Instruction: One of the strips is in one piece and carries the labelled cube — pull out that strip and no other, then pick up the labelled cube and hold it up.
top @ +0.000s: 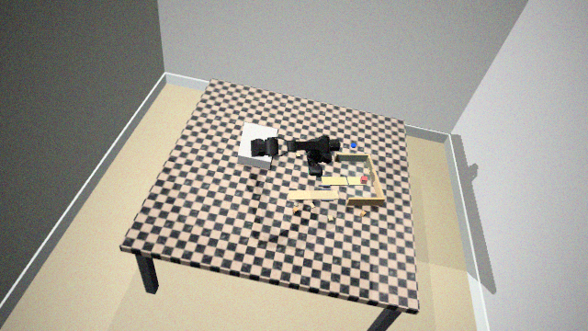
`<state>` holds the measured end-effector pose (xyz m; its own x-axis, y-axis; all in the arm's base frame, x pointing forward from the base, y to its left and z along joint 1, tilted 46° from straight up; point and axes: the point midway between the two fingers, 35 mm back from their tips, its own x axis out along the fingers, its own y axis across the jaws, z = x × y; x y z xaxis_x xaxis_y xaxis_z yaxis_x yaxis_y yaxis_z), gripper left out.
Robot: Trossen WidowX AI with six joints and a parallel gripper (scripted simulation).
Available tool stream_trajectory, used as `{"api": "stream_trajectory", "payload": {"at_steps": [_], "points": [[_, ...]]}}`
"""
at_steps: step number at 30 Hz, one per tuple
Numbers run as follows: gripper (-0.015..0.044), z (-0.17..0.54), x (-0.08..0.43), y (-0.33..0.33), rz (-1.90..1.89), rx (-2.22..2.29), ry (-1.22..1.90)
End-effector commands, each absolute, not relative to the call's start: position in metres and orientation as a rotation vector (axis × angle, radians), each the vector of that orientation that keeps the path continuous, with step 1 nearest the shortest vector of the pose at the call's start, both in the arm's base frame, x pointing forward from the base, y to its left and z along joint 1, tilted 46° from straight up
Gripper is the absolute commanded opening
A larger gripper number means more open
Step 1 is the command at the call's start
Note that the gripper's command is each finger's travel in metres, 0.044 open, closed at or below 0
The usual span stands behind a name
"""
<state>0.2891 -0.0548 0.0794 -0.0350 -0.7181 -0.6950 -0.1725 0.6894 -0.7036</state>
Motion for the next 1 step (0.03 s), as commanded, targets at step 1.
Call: {"api": "stream_trajectory", "payload": {"at_steps": [1], "points": [[0.0000, 0.0796, 0.2887, -0.0544, -0.513, -0.746, 1.578]]}}
